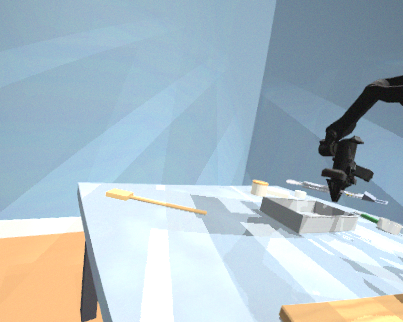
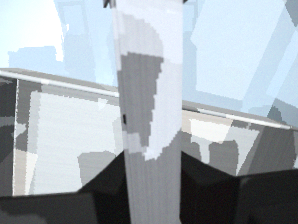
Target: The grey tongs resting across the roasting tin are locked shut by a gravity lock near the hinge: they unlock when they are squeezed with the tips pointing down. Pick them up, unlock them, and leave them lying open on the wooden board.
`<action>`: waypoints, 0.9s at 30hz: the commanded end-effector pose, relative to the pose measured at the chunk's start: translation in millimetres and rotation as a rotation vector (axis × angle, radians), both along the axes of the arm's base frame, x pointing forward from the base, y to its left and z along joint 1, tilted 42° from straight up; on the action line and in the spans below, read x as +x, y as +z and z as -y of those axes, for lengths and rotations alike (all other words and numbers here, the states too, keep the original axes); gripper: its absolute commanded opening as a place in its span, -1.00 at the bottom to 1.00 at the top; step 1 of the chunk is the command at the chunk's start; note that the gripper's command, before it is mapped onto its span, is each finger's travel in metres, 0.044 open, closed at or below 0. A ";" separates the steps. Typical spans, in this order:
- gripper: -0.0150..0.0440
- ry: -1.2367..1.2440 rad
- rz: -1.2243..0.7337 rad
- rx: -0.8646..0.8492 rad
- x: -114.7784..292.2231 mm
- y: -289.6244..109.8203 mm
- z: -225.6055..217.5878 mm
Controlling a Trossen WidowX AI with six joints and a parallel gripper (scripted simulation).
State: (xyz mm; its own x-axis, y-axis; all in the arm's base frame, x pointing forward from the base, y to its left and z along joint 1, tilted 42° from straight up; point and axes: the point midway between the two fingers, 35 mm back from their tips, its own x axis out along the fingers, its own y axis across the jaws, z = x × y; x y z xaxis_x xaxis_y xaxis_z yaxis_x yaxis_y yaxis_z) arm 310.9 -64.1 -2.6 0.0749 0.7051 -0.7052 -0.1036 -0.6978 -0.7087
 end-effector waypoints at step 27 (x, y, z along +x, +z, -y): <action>-1.00 0.480 0.471 -0.124 9.1 29.7 -15.5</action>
State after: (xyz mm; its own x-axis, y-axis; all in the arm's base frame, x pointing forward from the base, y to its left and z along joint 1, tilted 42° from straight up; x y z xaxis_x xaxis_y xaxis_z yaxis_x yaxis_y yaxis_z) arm 317.5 -49.5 19.7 0.0800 0.6541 -0.7522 0.4552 -0.6953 -0.5562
